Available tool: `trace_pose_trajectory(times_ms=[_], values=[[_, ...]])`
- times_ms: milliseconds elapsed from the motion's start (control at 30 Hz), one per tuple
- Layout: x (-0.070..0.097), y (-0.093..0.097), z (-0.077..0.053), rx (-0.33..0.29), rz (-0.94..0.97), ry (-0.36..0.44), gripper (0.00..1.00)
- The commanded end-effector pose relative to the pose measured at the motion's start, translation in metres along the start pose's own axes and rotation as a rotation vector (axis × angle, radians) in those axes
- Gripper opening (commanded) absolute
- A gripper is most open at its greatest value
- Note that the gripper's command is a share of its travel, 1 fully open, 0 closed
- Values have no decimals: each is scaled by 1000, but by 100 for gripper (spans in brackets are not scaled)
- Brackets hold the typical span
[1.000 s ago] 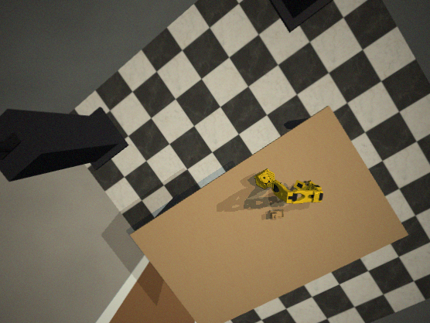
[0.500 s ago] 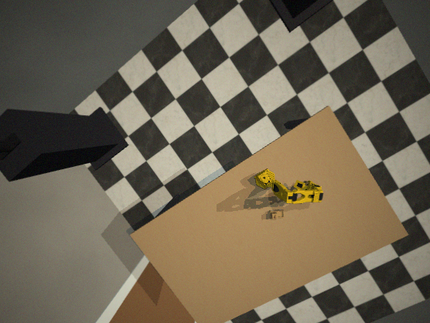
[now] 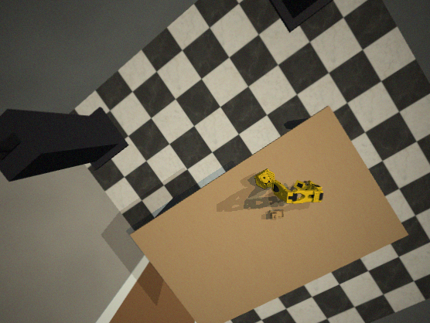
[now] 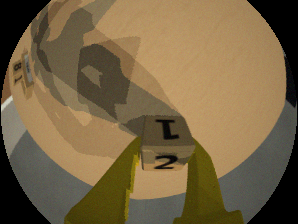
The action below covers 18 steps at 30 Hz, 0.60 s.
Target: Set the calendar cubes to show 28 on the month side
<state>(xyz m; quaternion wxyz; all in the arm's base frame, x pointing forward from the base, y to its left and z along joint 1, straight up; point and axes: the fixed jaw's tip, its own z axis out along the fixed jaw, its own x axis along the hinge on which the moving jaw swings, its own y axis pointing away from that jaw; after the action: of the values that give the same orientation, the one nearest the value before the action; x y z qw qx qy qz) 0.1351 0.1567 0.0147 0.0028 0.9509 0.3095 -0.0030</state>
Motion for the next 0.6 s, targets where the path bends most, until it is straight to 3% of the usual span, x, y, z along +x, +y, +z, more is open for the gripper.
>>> trace_pose_trajectory(times_ms=[0,567], values=[[7,-3,-8,12,1,36,0],[6,0,-47,11,1,36,0]])
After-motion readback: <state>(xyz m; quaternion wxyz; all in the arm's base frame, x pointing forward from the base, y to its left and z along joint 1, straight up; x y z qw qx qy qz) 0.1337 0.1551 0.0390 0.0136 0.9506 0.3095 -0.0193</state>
